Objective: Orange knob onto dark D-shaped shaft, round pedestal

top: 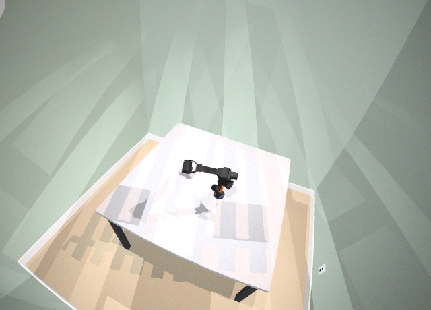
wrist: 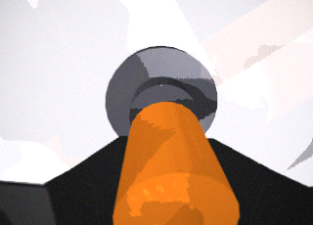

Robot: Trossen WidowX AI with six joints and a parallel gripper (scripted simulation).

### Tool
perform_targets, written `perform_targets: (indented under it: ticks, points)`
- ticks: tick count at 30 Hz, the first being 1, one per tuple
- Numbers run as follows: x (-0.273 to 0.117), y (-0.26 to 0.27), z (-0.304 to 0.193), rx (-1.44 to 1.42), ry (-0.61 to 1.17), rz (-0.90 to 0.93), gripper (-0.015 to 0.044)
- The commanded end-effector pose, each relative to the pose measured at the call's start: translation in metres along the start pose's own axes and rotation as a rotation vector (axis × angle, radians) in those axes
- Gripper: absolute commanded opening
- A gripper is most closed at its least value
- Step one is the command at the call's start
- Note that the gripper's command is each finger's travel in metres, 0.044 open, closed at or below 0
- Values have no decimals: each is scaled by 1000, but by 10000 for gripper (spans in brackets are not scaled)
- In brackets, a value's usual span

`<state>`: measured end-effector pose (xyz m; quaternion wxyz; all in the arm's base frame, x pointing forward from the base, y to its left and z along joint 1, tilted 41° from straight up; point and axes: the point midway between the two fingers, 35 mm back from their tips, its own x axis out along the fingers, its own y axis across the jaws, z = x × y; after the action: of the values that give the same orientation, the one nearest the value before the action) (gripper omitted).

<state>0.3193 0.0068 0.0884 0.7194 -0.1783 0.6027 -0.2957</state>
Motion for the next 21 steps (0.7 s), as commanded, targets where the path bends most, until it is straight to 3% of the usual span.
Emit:
perform_targets:
  ticks: [1,21]
  points:
    - [-3,3,3,6,-9,3,0]
    - [-1,-1,5,7,-9,3,0]
